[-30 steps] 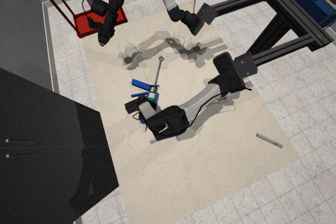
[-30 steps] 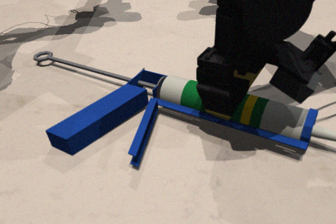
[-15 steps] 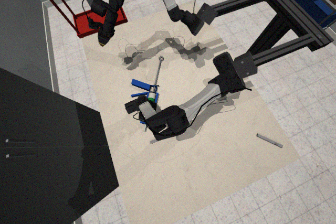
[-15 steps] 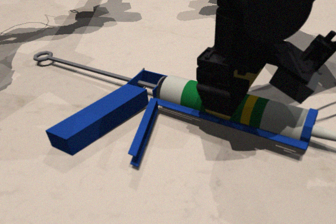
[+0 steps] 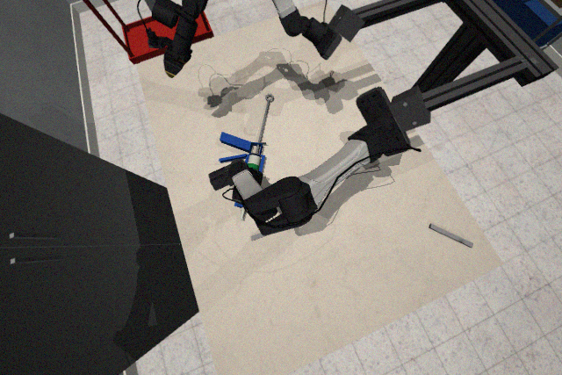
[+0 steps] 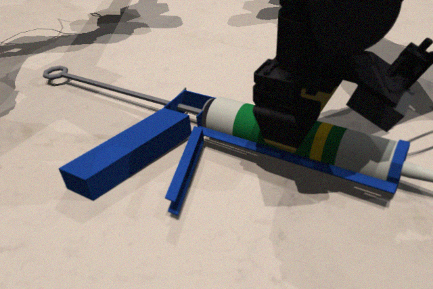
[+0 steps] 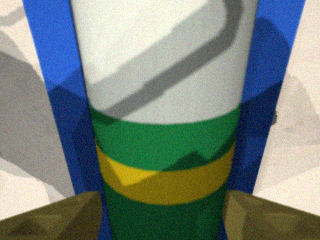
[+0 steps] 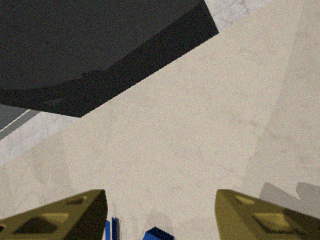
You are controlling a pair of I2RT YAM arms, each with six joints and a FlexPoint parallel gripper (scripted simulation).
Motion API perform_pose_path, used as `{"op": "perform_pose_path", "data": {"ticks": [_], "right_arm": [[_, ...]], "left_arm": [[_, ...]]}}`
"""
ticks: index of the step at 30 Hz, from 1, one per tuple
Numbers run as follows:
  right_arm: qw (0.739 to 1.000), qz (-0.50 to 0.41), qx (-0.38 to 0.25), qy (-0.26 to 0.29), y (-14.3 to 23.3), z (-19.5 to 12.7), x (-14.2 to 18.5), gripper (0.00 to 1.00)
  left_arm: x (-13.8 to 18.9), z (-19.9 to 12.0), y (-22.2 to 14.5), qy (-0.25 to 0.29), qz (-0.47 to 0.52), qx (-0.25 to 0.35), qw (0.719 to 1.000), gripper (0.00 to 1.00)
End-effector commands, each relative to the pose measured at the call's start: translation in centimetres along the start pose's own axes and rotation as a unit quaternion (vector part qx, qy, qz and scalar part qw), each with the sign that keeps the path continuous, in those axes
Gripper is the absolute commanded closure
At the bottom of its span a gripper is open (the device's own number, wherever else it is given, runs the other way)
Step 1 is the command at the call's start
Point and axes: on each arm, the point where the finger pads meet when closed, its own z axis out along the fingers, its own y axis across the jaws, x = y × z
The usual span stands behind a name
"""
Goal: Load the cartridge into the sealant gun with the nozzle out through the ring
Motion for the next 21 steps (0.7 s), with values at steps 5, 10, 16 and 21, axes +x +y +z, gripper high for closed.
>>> {"op": "perform_pose_path", "data": {"ticks": [5,10,16,21], "right_arm": [[1.000,0.005,0.000,0.002,-0.09,-0.08,0.09,0.48],[1.000,0.005,0.000,0.002,-0.09,-0.08,0.09,0.48],[1.000,0.005,0.000,0.002,-0.09,-0.08,0.09,0.48],[1.000,0.005,0.000,0.002,-0.09,-0.08,0.09,0.48]], "left_arm": [[0.27,-2.10,-1.74,0.003,0.001,0.024,1.000,0.41],[-0.18,-1.53,-1.15,0.001,-0.003,0.020,1.000,1.00],[-0.18,-1.53,-1.15,0.001,-0.003,0.020,1.000,1.00],[-0.18,-1.53,-1.15,0.001,-0.003,0.020,1.000,1.00]]}}
